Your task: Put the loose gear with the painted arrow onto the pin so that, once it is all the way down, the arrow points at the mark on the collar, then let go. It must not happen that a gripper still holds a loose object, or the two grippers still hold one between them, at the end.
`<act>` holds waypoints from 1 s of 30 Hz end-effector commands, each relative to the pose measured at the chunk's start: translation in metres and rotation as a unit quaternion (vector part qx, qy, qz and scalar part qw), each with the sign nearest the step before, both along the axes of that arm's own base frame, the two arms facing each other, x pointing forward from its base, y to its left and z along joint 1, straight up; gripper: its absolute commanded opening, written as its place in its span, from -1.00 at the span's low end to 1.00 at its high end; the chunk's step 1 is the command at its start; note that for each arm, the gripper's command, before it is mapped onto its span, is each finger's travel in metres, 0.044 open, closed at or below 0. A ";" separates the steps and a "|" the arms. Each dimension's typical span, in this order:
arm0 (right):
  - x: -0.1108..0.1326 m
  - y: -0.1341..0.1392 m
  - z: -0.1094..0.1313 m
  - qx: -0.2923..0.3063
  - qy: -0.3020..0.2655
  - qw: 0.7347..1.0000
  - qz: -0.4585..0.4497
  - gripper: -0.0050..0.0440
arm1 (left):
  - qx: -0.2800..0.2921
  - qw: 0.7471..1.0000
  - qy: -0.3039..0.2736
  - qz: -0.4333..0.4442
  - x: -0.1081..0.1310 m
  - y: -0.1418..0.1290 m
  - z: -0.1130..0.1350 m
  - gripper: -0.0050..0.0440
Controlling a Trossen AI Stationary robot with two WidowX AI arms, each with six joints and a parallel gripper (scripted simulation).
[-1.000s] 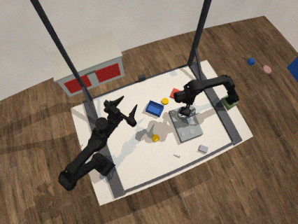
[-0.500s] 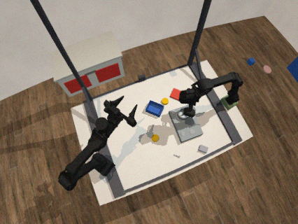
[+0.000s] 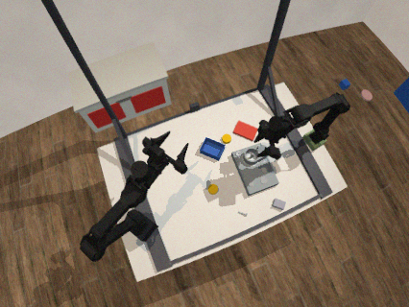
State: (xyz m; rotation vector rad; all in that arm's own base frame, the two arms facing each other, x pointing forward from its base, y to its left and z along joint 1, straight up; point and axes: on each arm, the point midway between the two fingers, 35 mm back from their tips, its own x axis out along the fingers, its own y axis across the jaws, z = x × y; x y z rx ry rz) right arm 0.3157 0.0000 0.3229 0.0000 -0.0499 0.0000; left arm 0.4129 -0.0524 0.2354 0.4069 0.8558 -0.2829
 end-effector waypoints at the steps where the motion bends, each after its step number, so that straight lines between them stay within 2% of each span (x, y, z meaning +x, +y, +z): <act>1: -0.002 0.000 0.008 0.000 -0.010 1.000 0.000 0.84 | -0.027 0.996 -0.075 0.028 -0.009 0.008 0.028 0.71; 4: -0.002 0.000 0.008 0.000 -0.010 1.000 0.000 0.84 | -0.046 0.991 -0.119 0.046 -0.015 0.014 0.038 0.71; 6: -0.002 0.000 0.008 0.000 -0.010 1.000 0.000 0.84 | -0.046 0.991 -0.119 0.046 -0.015 0.014 0.038 0.71; 12: -0.002 0.000 0.008 0.000 -0.010 1.000 0.000 0.84 | -0.086 0.971 -0.207 0.080 -0.030 0.026 0.058 0.71; 21: -0.002 0.000 0.008 0.000 -0.010 1.000 0.000 0.84 | -0.147 0.924 -0.335 0.114 -0.063 0.041 0.082 0.71; 23: -0.002 0.000 0.008 0.000 -0.010 1.000 0.000 0.84 | -0.147 0.924 -0.335 0.114 -0.063 0.041 0.082 0.71; 30: -0.002 0.000 0.008 0.000 -0.010 1.000 0.000 0.84 | -0.194 0.873 -0.429 0.129 -0.095 0.052 0.097 0.71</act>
